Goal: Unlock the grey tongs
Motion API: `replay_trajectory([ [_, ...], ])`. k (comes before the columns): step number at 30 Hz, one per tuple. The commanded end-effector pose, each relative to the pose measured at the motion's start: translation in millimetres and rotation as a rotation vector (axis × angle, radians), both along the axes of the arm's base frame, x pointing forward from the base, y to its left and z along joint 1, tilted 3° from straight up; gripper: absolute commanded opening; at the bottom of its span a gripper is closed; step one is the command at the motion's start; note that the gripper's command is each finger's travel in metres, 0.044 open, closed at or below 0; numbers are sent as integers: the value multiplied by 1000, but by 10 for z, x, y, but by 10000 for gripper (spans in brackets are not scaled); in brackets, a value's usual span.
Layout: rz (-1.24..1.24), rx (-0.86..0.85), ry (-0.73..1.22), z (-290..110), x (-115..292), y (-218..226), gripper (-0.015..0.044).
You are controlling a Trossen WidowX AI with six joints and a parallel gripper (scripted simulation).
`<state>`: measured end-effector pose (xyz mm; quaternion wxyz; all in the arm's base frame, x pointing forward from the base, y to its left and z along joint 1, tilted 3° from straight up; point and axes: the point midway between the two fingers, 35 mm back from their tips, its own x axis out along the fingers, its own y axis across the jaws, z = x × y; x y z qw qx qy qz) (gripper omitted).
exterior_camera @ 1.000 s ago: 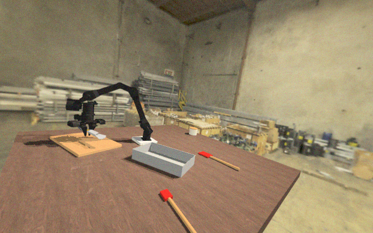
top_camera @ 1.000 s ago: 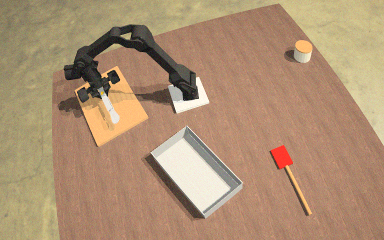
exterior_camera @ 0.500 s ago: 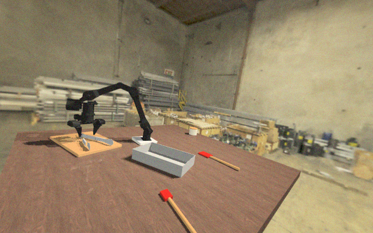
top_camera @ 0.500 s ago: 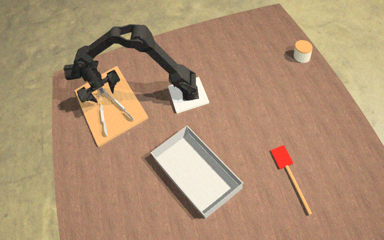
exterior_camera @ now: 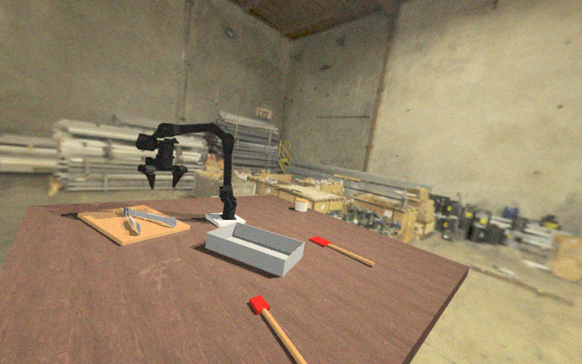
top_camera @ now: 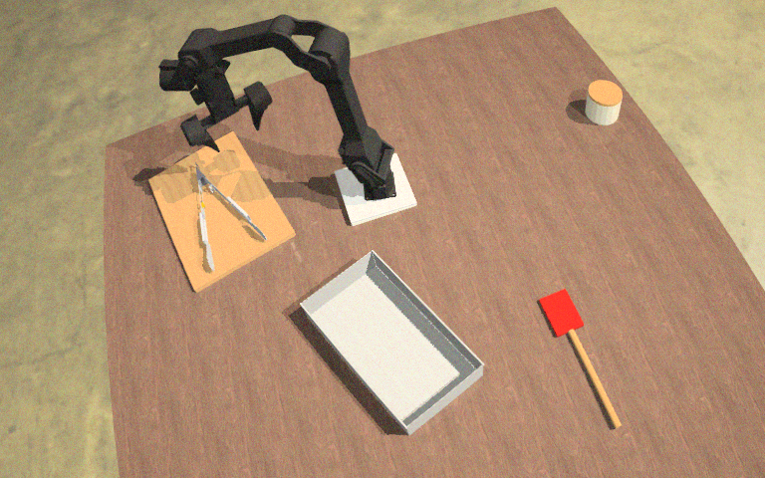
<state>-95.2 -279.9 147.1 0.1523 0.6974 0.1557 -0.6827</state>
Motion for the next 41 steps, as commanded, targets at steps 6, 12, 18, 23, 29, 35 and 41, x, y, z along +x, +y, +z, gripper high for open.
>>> replay_trajectory([
  [6, 2, 5, 2, 245, -76, 414, 440],
  [12, 1, -17, 11, 473, -86, 389, 440],
  [18, 1, -37, 20, 685, -88, 384, 440],
  [23, 1, -37, 20, 685, -88, 384, 440],
  [29, 1, -37, 20, 685, -88, 384, 440],
  [35, 1, -37, 20, 685, -88, 384, 440],
  [41, 1, -37, 20, 685, -88, 384, 440],
])
